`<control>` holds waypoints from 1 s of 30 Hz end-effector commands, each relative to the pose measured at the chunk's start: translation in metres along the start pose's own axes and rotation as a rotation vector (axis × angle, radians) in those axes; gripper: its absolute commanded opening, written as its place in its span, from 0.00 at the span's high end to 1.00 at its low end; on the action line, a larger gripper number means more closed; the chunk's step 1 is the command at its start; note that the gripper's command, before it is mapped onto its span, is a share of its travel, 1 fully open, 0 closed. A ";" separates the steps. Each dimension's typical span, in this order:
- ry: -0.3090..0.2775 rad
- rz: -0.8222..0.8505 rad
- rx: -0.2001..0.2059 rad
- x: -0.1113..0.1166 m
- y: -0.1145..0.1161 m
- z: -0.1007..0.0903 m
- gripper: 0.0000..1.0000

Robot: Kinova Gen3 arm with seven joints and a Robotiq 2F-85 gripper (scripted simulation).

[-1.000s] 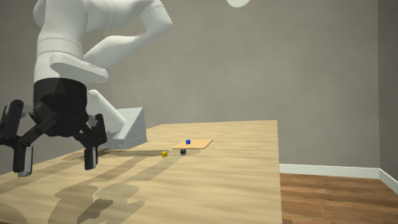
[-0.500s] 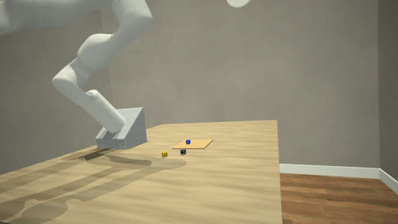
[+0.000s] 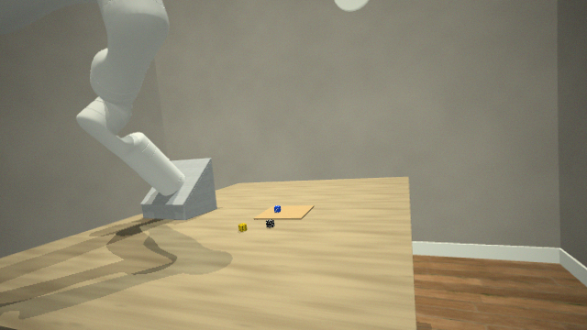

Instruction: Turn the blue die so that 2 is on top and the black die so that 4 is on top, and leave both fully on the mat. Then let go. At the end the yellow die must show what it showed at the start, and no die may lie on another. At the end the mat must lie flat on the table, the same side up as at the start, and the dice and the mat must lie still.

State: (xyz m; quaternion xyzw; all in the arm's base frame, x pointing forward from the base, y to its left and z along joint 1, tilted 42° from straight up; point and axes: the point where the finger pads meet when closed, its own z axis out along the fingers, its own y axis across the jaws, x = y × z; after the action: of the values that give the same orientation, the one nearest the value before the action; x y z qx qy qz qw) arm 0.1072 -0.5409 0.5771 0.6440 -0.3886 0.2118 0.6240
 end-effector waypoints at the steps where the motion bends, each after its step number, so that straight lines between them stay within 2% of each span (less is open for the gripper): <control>1: -0.033 0.097 -0.089 -0.024 0.065 0.011 0.00; 4: -0.033 0.097 -0.089 -0.024 0.065 0.011 0.00; 5: -0.044 0.160 -0.153 -0.037 0.104 0.012 0.00; 6: -0.044 0.160 -0.153 -0.037 0.104 0.012 0.00; 7: -0.055 0.221 -0.219 -0.050 0.139 0.011 0.00; 9: -0.055 0.221 -0.219 -0.052 0.143 0.011 0.00; 10: -0.064 0.282 -0.287 -0.068 0.182 0.007 0.00; 12: -0.064 0.282 -0.287 -0.068 0.183 0.007 0.00; 13: -0.072 0.343 -0.357 -0.086 0.221 0.000 0.00; 14: -0.072 0.343 -0.357 -0.086 0.221 0.000 0.00; 15: -0.078 0.402 -0.428 -0.100 0.250 -0.008 0.00; 16: -0.078 0.402 -0.428 -0.105 0.259 -0.009 0.00; 17: -0.078 0.402 -0.428 -0.105 0.259 -0.009 0.00; 18: -0.083 0.460 -0.502 -0.123 0.293 -0.021 0.00; 21: -0.083 0.460 -0.502 -0.125 0.297 -0.022 0.00; 22: -0.087 0.517 -0.578 -0.146 0.332 -0.038 0.00; 23: -0.087 0.517 -0.578 -0.146 0.332 -0.038 0.00; 24: -0.089 0.572 -0.655 -0.162 0.359 -0.053 0.00; 26: -0.089 0.572 -0.655 -0.167 0.367 -0.057 0.00; 27: -0.089 0.626 -0.734 -0.187 0.396 -0.077 0.00; 29: -0.089 0.626 -0.734 -0.190 0.399 -0.078 0.00; 30: -0.087 0.679 -0.814 -0.211 0.428 -0.102 0.00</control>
State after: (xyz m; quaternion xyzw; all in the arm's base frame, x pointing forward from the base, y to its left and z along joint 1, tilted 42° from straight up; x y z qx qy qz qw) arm -0.2824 -0.3973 0.7008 0.2484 -0.6322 0.2132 0.7023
